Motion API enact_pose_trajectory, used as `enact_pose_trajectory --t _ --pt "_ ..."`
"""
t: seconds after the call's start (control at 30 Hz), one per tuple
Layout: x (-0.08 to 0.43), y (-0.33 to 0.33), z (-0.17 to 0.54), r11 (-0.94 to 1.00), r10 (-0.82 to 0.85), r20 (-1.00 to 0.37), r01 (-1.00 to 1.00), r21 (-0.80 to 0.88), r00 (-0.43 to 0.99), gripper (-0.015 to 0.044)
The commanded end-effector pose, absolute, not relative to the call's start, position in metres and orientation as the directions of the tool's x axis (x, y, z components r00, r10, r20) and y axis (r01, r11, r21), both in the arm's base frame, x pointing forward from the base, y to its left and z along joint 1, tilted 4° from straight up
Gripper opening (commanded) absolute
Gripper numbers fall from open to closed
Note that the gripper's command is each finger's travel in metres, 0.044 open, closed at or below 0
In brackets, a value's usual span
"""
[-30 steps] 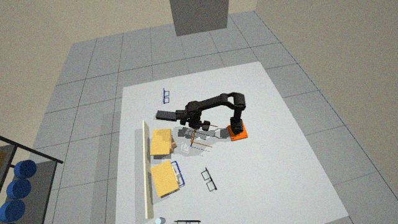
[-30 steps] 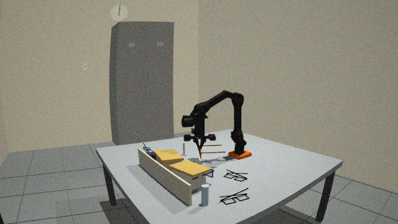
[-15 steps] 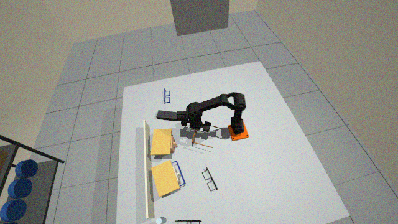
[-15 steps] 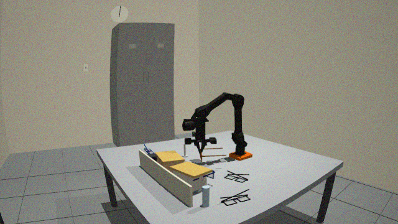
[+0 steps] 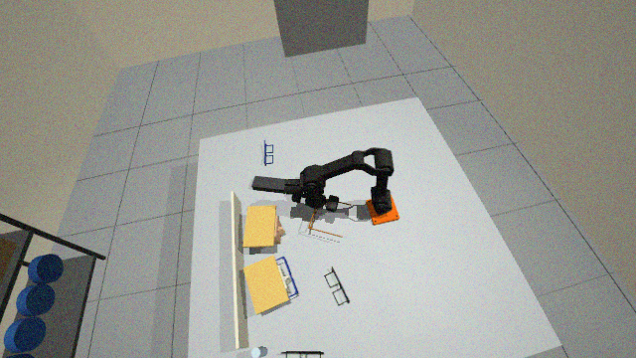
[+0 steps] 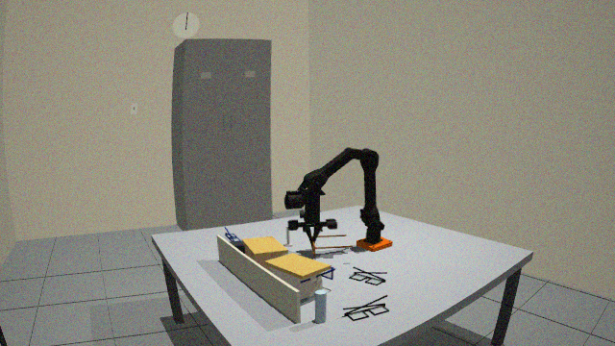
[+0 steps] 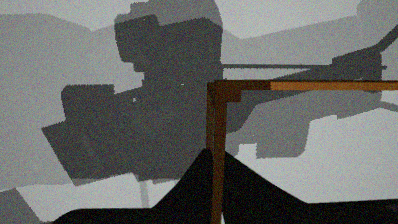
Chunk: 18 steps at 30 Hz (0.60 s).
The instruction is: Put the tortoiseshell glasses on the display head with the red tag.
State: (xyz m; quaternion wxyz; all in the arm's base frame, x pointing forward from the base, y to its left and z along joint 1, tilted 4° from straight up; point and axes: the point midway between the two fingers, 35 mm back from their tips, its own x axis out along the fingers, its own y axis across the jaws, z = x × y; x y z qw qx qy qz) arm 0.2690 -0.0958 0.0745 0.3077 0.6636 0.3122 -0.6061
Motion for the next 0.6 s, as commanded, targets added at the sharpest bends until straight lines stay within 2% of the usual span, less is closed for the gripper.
enact_pose_trajectory --t 0.0,0.57 --pt "0.268 -0.095 0.07 -0.619 0.042 -0.997 0.785 0.028 0.068 0.0" --pt "0.267 -0.094 0.056 -0.619 0.042 -0.997 0.785 0.027 0.068 0.0"
